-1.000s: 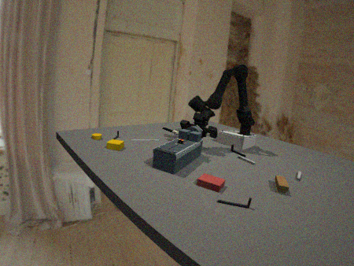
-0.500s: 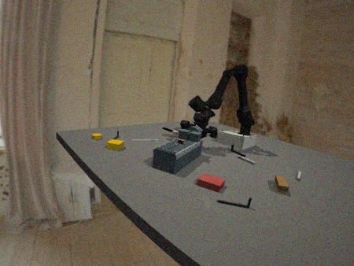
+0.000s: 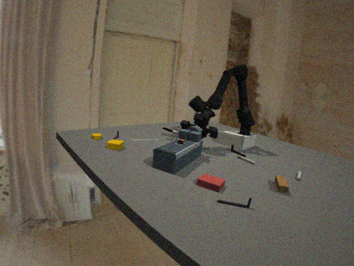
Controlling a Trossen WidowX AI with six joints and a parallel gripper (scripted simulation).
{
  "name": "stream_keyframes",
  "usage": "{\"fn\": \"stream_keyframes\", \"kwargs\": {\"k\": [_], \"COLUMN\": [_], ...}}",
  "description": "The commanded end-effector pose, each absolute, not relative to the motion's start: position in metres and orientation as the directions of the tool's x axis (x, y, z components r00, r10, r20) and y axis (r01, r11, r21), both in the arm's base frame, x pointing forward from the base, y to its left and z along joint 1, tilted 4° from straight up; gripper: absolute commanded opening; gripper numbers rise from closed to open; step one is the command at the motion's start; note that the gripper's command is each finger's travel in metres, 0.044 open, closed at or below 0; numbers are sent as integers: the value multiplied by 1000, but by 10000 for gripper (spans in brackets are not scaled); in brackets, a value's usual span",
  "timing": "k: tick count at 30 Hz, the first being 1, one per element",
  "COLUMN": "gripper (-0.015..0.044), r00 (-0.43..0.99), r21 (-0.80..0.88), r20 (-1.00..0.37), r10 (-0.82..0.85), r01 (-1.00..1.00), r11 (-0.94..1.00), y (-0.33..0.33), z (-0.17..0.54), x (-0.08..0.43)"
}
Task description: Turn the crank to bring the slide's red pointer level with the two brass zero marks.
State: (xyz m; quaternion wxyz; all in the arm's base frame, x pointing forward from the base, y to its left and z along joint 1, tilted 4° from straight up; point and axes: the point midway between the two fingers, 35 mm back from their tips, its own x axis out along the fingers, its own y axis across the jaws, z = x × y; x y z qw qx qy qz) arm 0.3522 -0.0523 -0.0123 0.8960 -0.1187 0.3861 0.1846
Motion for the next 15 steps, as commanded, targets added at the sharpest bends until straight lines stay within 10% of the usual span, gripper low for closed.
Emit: {"fn": "stream_keyframes", "kwargs": {"k": [1,15], "gripper": [0,0], "r00": [617,617], "r21": [-49,-49], "r20": [-743,-743], "r10": [260,260], "r01": [-436,-436], "r11": [898,898], "y": [-45,-44], "z": [-17,-17], "x": [349,348]}}
